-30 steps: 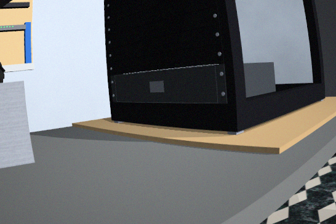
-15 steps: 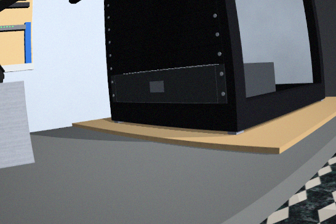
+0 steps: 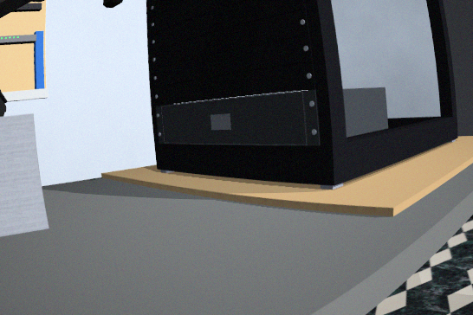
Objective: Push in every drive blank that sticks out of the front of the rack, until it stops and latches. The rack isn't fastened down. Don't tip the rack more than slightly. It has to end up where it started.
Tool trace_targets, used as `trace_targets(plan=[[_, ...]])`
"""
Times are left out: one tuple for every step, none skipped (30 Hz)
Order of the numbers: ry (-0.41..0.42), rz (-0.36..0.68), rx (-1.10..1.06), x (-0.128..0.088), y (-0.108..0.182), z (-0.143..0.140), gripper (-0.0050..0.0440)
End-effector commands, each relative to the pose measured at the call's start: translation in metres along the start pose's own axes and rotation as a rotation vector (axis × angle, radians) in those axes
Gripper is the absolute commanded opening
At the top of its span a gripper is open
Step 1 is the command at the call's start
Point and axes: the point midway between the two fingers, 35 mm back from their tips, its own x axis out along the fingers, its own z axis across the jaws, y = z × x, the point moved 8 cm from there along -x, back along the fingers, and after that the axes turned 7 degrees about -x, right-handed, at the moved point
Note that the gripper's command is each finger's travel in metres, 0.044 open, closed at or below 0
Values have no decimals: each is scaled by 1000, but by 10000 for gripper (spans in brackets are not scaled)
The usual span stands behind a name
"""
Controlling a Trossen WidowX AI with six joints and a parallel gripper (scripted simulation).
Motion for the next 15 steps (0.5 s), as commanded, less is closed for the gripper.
trace_targets(plan=[[-18,11,-14,0,6,6,-50],[-18,11,-14,0,6,6,-50],[-18,11,-14,0,6,6,-50],[-18,11,-14,0,6,6,-50],[-18,11,-14,0,6,6,-50],[-18,11,-14,0,6,6,-50],[-18,11,-14,0,6,6,-50],[-18,11,-14,0,6,7,-50],[-18,11,-14,1,7,7,-50],[-18,11,-14,1,8,8,-50],[-18,11,-14,1,8,8,-50],[-18,11,-14,1,8,8,-50],[-18,11,-14,2,9,9,-50],[-18,11,-14,2,10,10,-50],[-18,11,-14,3,10,10,-50]])
